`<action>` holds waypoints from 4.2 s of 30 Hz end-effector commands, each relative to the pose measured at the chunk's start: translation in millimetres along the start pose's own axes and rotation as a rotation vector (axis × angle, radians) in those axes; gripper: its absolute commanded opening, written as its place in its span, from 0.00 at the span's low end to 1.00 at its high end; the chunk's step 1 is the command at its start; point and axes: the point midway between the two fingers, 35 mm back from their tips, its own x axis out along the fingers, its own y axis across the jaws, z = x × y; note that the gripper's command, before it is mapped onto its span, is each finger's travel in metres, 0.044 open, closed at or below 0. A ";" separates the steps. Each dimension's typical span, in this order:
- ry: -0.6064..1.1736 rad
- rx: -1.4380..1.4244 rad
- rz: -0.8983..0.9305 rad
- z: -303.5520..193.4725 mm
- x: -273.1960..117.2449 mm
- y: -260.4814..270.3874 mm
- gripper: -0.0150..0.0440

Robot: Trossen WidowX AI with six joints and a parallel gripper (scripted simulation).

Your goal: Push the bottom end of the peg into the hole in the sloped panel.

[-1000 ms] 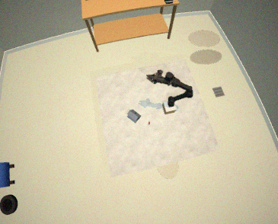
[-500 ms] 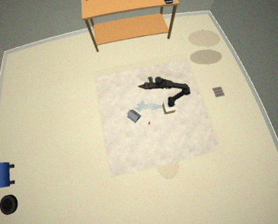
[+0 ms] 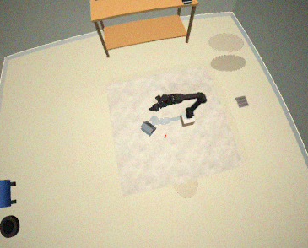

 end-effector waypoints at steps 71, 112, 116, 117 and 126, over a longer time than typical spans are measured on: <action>1.028 -0.976 -0.445 -329.7 68.2 -171.2 1.00; 1.024 -0.974 -0.446 -347.1 83.5 -196.3 0.32; 1.024 -0.974 -0.446 -347.1 83.5 -196.3 0.28; 1.024 -0.974 -0.446 -347.1 83.5 -196.3 0.26; 1.025 -0.975 -0.445 -331.8 70.2 -173.1 0.25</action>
